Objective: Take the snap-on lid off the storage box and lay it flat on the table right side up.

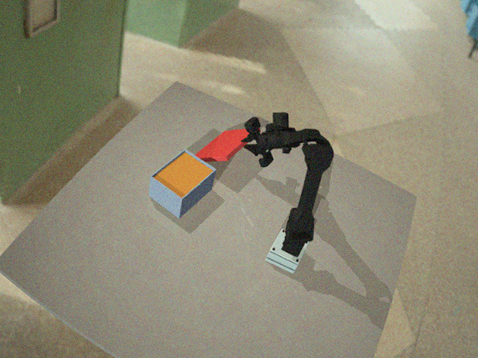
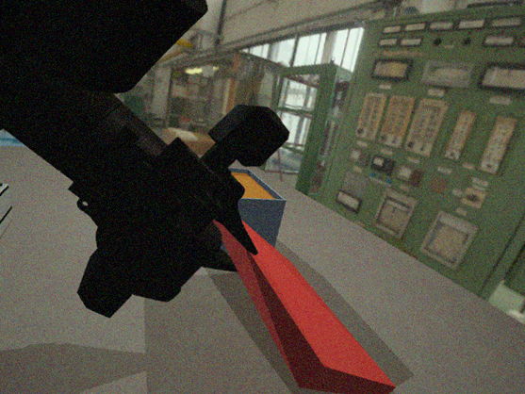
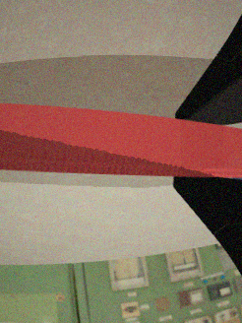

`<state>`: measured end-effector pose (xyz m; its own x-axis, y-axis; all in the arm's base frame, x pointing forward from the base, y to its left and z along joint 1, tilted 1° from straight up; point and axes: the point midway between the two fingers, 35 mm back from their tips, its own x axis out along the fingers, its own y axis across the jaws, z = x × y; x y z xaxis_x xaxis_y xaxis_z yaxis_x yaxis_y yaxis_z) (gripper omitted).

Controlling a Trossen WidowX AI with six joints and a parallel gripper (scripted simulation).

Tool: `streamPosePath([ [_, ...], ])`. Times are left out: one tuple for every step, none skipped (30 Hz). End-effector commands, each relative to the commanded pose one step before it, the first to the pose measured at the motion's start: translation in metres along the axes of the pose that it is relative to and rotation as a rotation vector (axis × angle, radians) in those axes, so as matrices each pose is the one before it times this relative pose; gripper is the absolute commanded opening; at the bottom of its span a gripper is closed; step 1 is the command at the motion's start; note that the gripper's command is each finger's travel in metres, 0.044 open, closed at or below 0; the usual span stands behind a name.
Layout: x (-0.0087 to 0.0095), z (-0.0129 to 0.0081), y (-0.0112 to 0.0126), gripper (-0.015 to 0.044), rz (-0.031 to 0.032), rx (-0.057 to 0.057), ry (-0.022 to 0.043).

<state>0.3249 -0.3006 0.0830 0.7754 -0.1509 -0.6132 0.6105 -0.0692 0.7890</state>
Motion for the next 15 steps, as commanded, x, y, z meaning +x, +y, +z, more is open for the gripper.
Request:
streamPosePath([
  [0.00567, -0.00315, -0.01283, 0.0, -0.02364, 0.0089, 0.00926],
  [0.00051, 0.0, -0.00062, 0.0, 0.0, 0.0, 0.0],
  [0.00051, 0.0, -0.00062, 0.0, 0.0, 0.0, 0.0],
  [0.00051, 0.0, -0.00062, 0.0, 0.0, 0.0, 0.0],
  [0.00051, 0.0, -0.00062, 0.0, 0.0, 0.0, 0.0],
  [0.00051, 0.0, -0.00062, 0.0, 0.0, 0.0, 0.0],
  [0.00051, 0.0, -0.00062, 0.0, 0.0, 0.0, 0.0],
  [0.00051, 0.0, -0.00062, 0.0, 0.0, 0.0, 0.0],
  [0.00051, 0.0, -0.00062, 0.0, 0.0, 0.0, 0.0],
  [0.00051, 0.0, -0.00062, 0.0, 0.0, 0.0, 0.0],
  [0.00051, 0.0, -0.00062, 0.0, 0.0, 0.0, 0.0],
  [0.00051, 0.0, -0.00062, 0.0, 0.0, 0.0, 0.0],
  [0.00051, 0.0, -0.00062, 0.0, 0.0, 0.0, 0.0],
  [0.00051, 0.0, -0.00062, 0.0, 0.0, 0.0, 0.0],
  [0.00051, 0.0, -0.00062, 0.0, 0.0, 0.0, 0.0],
])
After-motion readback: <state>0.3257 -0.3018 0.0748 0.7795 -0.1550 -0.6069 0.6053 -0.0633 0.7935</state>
